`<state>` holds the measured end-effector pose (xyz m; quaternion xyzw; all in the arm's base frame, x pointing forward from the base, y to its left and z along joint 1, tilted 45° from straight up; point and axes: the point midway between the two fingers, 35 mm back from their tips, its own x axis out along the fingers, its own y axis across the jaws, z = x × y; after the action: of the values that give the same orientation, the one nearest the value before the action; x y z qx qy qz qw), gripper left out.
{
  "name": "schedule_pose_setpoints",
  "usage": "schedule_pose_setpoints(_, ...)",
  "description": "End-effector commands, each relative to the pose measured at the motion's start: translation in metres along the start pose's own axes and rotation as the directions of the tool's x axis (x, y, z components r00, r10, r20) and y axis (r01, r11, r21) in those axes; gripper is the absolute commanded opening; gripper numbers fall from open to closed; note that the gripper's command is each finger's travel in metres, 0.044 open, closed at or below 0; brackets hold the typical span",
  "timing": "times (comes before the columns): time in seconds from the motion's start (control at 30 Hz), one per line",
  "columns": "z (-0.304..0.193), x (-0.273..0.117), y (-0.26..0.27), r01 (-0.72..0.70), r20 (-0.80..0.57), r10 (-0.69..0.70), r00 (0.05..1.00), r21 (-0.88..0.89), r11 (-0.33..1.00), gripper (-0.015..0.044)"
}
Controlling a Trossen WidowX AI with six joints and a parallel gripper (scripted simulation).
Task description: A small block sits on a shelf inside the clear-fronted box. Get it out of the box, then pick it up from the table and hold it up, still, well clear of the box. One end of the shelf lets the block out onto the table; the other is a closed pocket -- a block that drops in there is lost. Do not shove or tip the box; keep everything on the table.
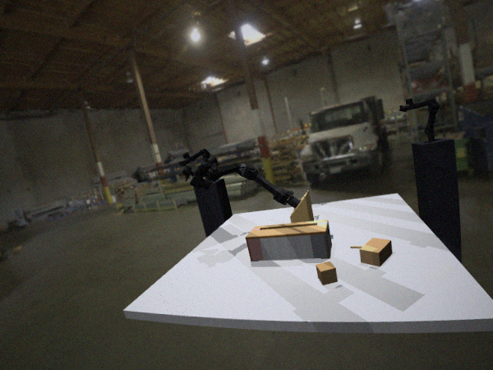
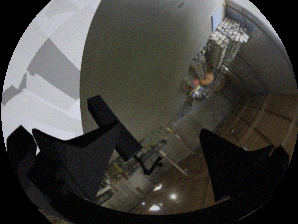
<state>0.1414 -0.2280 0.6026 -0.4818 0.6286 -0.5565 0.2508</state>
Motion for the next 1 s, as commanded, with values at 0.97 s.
schedule_pose_setpoints(0.97, 0.269, -0.174, 0.097, 0.69, 0.797, -0.063, 0.601, -0.557, -0.463, 0.04)
